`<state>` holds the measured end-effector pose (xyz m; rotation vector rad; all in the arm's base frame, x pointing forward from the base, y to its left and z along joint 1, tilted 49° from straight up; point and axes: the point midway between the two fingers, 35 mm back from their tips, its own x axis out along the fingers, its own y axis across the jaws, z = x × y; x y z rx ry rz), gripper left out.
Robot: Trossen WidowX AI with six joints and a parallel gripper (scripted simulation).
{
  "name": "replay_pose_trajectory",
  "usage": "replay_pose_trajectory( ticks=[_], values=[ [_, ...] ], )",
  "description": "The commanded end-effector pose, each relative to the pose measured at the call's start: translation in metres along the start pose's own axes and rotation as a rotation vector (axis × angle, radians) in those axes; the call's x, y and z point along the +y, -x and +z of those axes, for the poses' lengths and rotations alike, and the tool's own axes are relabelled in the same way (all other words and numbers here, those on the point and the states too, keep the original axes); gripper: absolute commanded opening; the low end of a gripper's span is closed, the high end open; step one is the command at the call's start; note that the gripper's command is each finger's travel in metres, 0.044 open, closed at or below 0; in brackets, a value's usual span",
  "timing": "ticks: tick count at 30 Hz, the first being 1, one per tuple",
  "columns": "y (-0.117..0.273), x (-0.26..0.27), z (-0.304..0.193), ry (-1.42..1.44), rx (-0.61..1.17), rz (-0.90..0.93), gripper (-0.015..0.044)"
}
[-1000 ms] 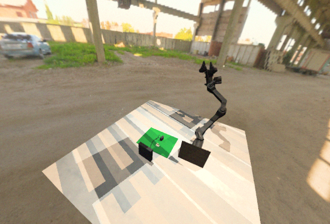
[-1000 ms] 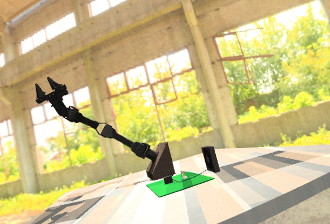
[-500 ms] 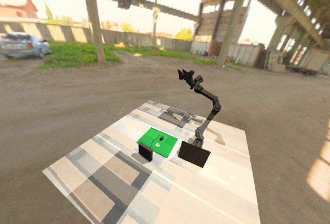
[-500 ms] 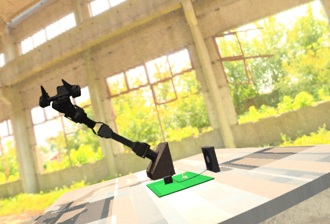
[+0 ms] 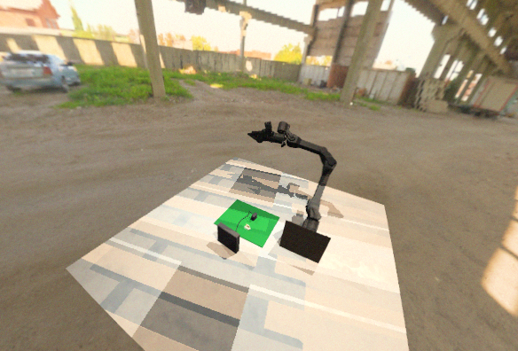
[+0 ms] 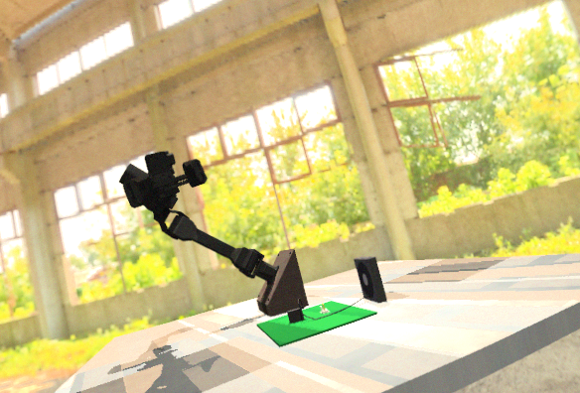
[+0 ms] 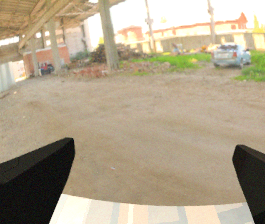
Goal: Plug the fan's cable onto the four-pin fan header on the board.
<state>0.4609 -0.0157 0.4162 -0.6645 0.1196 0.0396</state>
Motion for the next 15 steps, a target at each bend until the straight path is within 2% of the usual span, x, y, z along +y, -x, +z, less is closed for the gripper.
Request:
replay_pose_trajectory(
  ticks=[1, 8, 15],
  values=[
    [-0.023, 0.045, -0.051, -0.01, 0.214, 0.09, 0.044],
    [-0.033, 0.118, -0.138, 0.068, 0.589, 0.24, 0.044],
    [-0.004, 0.186, -0.222, 0.276, 0.997, 0.403, 0.044]
  ],
)
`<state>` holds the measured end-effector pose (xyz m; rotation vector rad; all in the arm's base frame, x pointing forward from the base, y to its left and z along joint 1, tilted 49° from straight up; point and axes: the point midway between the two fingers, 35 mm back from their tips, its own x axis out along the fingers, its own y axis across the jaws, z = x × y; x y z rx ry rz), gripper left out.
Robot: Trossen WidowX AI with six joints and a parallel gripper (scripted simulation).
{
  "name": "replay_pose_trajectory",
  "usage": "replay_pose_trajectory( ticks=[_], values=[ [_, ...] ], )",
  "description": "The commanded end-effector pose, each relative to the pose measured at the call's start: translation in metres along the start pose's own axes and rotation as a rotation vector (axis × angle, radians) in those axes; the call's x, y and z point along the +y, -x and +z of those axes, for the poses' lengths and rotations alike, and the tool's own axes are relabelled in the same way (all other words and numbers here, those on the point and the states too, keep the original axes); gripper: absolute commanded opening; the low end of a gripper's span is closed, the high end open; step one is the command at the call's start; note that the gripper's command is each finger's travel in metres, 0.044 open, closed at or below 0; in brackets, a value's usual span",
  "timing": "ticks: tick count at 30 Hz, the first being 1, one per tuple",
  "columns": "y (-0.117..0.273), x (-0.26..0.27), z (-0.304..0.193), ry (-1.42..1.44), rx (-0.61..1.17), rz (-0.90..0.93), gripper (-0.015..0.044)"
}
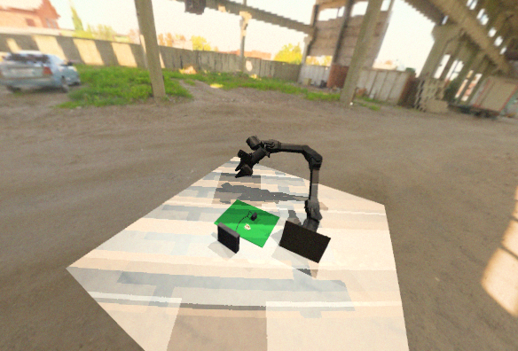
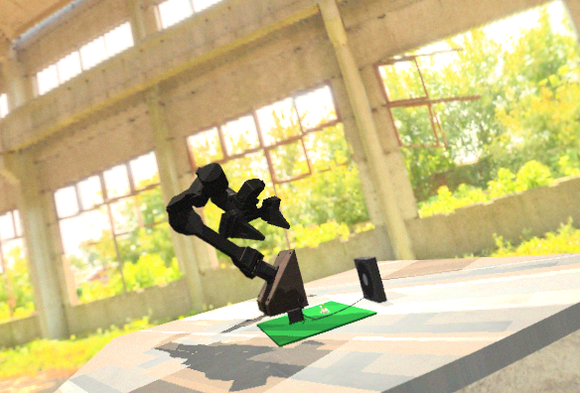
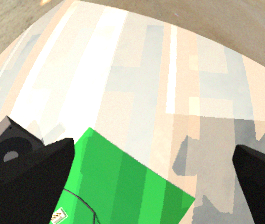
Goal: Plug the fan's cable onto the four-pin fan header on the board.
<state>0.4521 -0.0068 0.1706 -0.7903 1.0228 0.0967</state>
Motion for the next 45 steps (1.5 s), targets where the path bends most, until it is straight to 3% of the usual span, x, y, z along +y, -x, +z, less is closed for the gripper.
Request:
replay_pose_trajectory(
  ticks=[1, 6, 13, 23, 30, 45],
  values=[
    [-0.026, 0.042, -0.038, 0.134, 0.253, 0.057, 0.044],
    [-0.039, 0.086, -0.092, 0.393, 0.601, 0.107, 0.044],
    [-0.029, 0.113, -0.145, 0.898, 1.041, 0.121, 0.044],
    [-0.029, 0.113, -0.145, 0.913, 1.051, 0.121, 0.044],
    [-0.068, 0.104, -0.187, 0.913, 1.052, 0.119, 0.044],
    [-0.081, 0.101, -0.201, 0.913, 1.052, 0.119, 0.044]
  ],
)
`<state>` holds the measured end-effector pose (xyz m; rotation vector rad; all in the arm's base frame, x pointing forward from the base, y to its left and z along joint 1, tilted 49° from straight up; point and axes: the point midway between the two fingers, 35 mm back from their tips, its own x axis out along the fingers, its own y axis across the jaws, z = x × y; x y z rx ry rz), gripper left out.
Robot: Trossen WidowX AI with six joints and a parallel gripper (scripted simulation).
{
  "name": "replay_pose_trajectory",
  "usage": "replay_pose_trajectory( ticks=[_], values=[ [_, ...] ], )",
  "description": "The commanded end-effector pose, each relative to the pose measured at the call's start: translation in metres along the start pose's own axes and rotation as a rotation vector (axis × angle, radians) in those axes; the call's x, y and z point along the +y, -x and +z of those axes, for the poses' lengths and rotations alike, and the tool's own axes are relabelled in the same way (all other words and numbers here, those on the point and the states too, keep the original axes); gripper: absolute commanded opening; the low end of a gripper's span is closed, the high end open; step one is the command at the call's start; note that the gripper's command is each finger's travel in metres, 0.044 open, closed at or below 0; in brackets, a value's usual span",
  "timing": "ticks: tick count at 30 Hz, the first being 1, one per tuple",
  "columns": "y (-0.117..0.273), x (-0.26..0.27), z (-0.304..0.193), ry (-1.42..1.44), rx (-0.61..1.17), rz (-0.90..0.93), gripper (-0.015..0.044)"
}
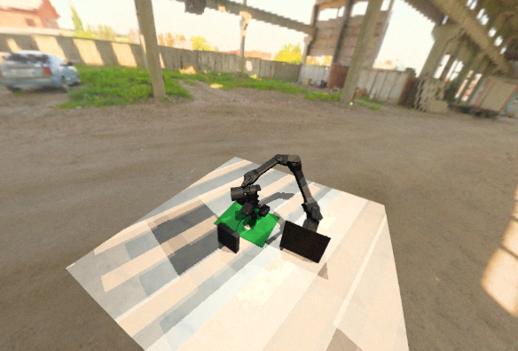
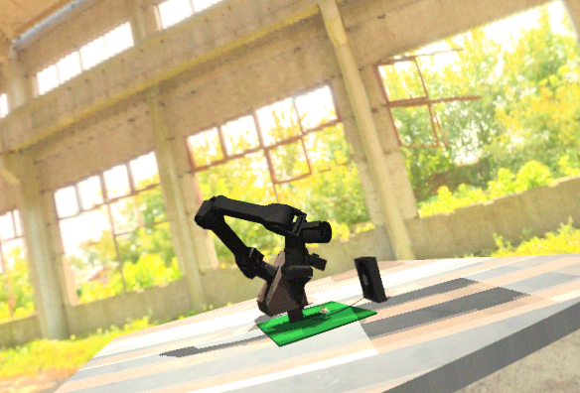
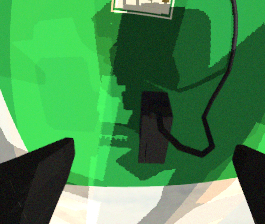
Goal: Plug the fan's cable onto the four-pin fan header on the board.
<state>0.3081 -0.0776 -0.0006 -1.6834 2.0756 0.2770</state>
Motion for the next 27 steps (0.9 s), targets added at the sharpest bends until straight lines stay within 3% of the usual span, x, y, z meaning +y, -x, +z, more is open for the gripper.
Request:
replay_pose_trajectory(
  ticks=[1, 18, 25, 27],
  values=[
    [-0.007, 0.0, 0.001, 0.004, 0.005, -0.004, 0.044],
    [-0.03, 0.001, 0.006, 0.004, 0.008, -0.003, 0.044],
    [-0.028, 0.0, 0.006, 0.0, 0.003, 0.002, 0.0256],
    [-0.028, 0.0, 0.006, 0.0, 0.003, 0.002, 0.0243]
  ],
)
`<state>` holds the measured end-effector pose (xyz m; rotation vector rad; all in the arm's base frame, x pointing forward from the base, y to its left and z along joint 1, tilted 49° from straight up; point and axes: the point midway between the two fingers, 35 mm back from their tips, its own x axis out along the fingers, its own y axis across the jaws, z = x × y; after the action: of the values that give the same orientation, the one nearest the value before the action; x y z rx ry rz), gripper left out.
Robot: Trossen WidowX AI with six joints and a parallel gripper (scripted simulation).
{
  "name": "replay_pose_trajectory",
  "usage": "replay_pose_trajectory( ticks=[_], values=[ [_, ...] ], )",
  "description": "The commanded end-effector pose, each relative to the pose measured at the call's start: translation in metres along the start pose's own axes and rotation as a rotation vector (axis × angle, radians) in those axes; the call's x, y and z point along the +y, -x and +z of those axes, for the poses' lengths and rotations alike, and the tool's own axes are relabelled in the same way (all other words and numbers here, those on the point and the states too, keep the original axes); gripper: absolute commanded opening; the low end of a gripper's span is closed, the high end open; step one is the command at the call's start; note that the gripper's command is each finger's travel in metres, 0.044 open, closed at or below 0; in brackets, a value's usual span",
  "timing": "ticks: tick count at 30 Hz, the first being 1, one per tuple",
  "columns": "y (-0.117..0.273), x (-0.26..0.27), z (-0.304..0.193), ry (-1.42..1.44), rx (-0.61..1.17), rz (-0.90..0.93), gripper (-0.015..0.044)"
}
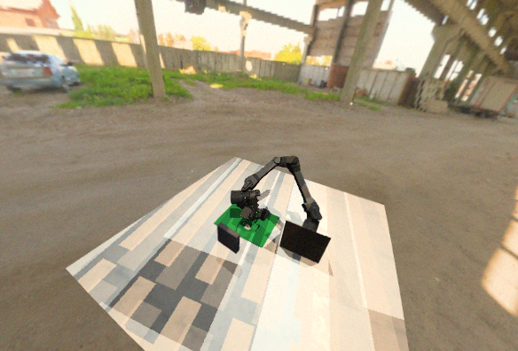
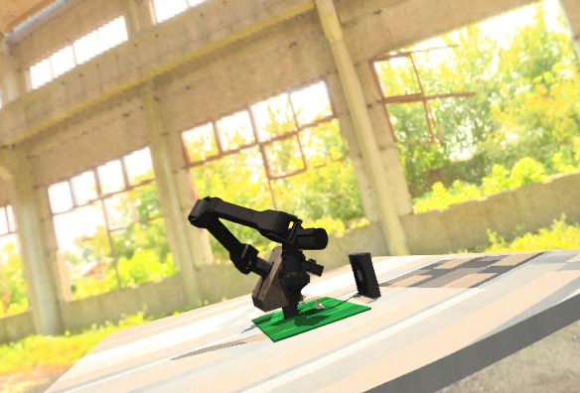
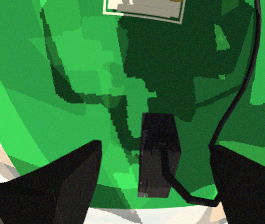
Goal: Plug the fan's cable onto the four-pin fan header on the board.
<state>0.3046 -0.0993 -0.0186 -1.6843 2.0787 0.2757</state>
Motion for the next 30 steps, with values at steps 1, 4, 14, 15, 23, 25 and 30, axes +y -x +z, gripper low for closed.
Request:
replay_pose_trajectory(
  ticks=[1, 4, 14, 15, 23, 25, 30],
  values=[
    [0.0002, 0.0, -0.0002, -0.001, 0.0, 0.001, 0.0236],
    [0.0002, 0.0, -0.0002, -0.001, 0.0, 0.001, 0.0216],
    [0.0002, 0.0, -0.0002, -0.001, 0.0, 0.001, 0.015],
    [0.0002, 0.0, -0.0002, -0.001, 0.0, 0.001, 0.0143],
    [0.0002, 0.0, -0.0002, -0.001, 0.0, 0.001, 0.009],
    [0.0002, 0.0, -0.0002, -0.001, 0.0, 0.001, 0.0076],
    [0.0007, -0.0001, -0.0002, -0.001, 0.0, 0.001, 0.0023]
  ],
)
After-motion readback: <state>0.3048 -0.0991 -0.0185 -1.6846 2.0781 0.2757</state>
